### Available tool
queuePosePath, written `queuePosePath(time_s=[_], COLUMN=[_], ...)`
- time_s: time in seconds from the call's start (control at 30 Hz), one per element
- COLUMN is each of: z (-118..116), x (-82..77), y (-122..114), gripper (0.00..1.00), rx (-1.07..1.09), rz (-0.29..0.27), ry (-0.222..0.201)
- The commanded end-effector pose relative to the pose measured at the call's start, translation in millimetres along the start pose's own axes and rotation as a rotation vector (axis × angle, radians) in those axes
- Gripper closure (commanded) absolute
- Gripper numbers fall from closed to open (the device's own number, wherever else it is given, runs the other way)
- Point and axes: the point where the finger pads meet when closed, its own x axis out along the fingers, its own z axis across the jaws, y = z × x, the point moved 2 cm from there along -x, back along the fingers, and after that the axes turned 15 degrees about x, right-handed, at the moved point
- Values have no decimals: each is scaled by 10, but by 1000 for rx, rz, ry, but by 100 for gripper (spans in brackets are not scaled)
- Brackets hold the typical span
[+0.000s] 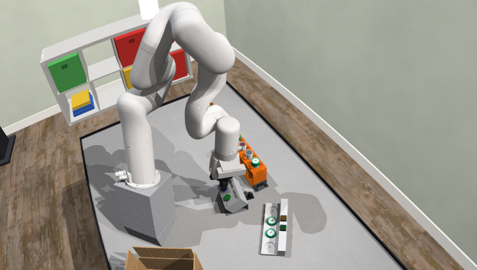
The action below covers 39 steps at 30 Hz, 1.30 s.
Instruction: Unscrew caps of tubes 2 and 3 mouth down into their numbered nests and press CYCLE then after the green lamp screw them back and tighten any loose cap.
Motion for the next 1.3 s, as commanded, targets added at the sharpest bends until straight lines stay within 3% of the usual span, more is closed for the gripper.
queuePosePath(time_s=[0.0, 0.9, 1.27], z=[-10, -17, 20], x=[5, 57, -211], y=[3, 1, 11], gripper=[100, 100, 100], rx=[0, 0, 0], rz=[1, 1, 1], ry=[3, 3, 3])
